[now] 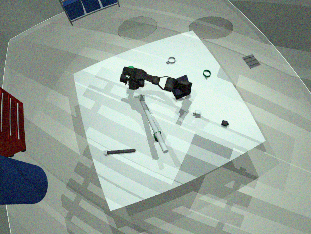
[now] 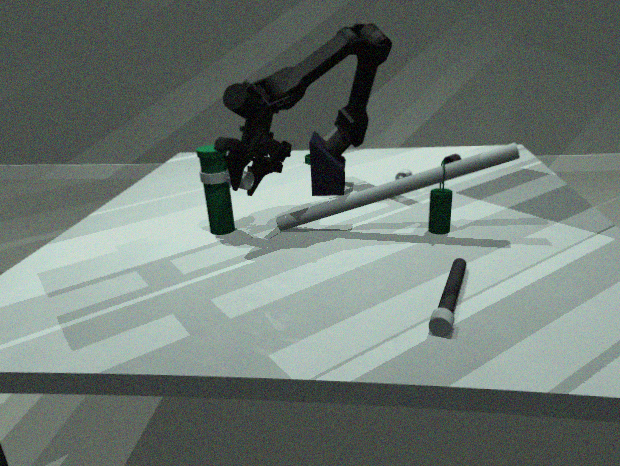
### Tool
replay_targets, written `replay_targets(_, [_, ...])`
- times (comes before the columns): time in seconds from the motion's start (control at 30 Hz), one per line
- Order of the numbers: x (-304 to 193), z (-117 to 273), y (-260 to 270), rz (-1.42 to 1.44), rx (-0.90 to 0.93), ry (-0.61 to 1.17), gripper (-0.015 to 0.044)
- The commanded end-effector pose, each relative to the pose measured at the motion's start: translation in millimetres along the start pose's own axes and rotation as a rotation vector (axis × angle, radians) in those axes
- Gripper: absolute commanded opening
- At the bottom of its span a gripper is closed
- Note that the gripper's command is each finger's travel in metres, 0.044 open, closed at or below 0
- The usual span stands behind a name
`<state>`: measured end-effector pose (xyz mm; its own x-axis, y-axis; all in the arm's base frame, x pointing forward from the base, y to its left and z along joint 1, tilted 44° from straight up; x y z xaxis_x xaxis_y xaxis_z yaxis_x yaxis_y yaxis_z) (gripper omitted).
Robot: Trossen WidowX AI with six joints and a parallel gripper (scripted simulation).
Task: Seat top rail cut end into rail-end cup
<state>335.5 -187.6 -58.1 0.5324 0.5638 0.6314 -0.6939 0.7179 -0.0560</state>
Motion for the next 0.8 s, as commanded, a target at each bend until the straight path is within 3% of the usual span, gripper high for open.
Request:
replay_targets(0.0, [-1, 0, 0, -0.005, -0.001, 0.004, 0.0151])
replay_targets(0.17, [-1, 0, 0, -0.005, -0.001, 0.004, 0.0098])
replay_targets(0.3, [-2, 1, 3, 0.023, 0.001, -0.012, 0.0000])
replay_targets(0.77, [-5, 6, 11, 0.113, 0.006, -0.064, 0.0000])
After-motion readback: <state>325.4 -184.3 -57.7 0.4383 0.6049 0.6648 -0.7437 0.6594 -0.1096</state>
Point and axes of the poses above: the point midway between the two fingers, 35 mm back from their tips, its own z axis back along the fingers, its own y axis across the jaws, x = y × z, the point moved 4 cm from there along z, back along the fingers, and after that the axes turned 5 degrees about -z, right-handed, at the moved point
